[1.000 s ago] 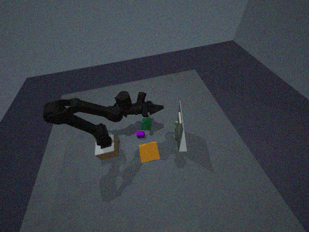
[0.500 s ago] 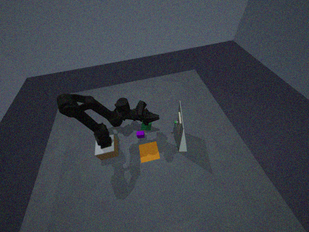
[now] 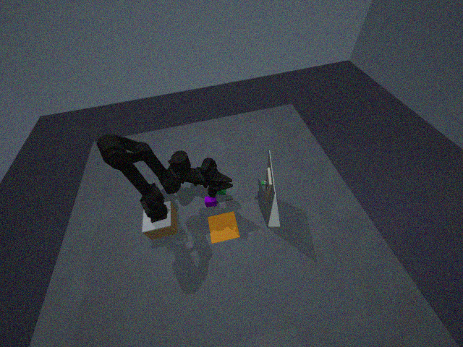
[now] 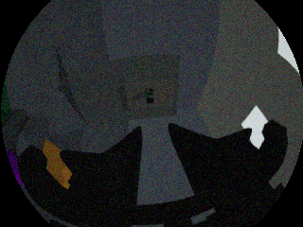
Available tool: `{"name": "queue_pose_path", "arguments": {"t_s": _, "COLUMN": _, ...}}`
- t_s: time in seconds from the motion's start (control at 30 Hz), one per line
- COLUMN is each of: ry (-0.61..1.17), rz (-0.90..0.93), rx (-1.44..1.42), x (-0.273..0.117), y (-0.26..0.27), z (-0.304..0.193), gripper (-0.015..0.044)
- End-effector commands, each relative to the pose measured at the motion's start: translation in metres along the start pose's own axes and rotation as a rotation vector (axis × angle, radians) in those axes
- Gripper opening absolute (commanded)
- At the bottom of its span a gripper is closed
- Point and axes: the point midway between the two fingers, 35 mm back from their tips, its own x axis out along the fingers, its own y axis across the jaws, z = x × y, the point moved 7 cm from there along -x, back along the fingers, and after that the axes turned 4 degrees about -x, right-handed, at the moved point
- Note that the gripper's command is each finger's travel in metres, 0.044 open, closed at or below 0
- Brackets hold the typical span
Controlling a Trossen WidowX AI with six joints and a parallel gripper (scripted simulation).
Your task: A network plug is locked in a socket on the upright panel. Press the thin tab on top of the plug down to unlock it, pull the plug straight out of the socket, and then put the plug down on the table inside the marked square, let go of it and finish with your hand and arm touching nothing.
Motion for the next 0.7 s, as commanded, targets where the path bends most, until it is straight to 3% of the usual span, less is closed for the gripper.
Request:
{"name": "queue_pose_path", "arguments": {"t_s": 0.0, "ry": 0.008, "rz": 0.0, "rx": -0.014, "x": 0.005, "y": 0.0, "z": 0.002, "gripper": 0.0156}}
{"name": "queue_pose_path", "arguments": {"t_s": 0.33, "ry": 0.008, "rz": -0.005, "rx": -0.013, "x": 0.054, "y": -0.001, "z": 0.013, "gripper": 0.0156}}
{"name": "queue_pose_path", "arguments": {"t_s": 0.67, "ry": 0.008, "rz": -0.006, "rx": -0.012, "x": 0.064, "y": -0.002, "z": 0.016, "gripper": 0.0156}}
